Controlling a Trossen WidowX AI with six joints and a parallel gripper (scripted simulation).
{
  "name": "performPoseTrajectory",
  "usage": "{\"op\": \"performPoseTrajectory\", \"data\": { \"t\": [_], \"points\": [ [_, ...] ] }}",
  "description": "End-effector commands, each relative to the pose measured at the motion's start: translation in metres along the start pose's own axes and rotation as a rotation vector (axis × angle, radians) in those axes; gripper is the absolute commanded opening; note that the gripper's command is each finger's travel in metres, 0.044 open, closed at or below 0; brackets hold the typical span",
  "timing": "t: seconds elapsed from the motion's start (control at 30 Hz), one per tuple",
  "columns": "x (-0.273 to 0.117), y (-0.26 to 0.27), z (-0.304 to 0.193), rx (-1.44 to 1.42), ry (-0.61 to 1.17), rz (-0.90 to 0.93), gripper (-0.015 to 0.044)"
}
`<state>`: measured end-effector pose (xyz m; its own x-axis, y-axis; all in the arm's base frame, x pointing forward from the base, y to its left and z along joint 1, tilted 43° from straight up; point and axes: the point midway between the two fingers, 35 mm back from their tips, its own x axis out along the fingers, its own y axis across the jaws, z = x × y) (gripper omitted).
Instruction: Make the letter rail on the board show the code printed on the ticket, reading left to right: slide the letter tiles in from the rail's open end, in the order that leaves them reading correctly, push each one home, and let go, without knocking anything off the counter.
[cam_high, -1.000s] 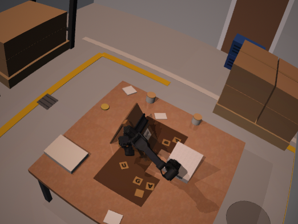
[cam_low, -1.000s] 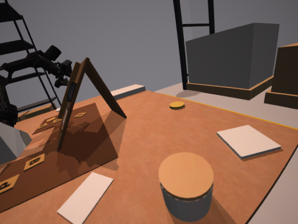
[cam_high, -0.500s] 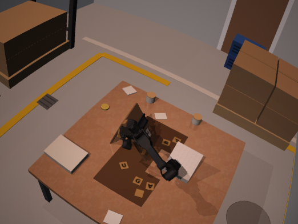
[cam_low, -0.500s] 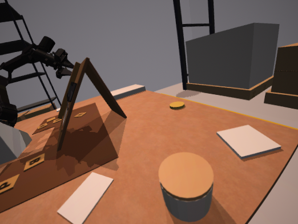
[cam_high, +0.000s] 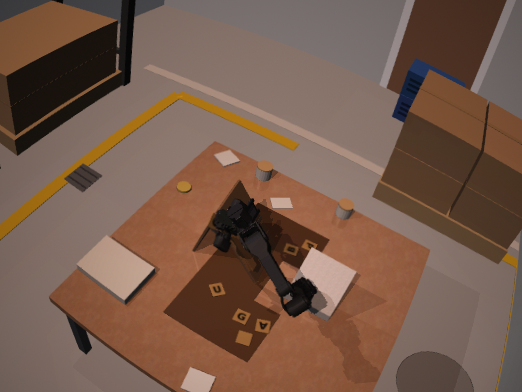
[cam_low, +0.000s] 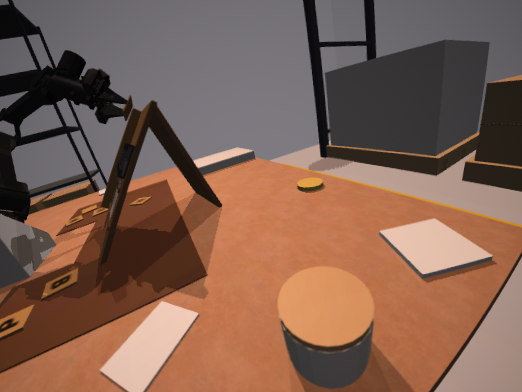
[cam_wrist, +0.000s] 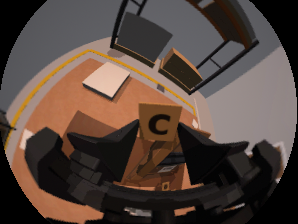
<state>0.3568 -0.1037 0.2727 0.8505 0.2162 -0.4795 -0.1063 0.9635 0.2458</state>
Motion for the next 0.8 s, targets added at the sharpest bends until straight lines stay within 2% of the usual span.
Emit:
{"op": "performPoseTrajectory", "data": {
  "t": [0.0, 0.2, 0.5, 0.77],
  "points": [
    [-0.010, -0.009, 0.005, -0.011, -0.018, -0.022, 0.0000],
    [-0.008, -0.027, 0.001, -0.013, 0.001, -0.028, 0.0000],
    [0.002, -0.083, -0.008, -0.056, 0.025, -0.120, 0.0000],
    [0.016, -0.118, -0.028, -0.026, 0.077, -0.092, 0.0000]
  ]
}}
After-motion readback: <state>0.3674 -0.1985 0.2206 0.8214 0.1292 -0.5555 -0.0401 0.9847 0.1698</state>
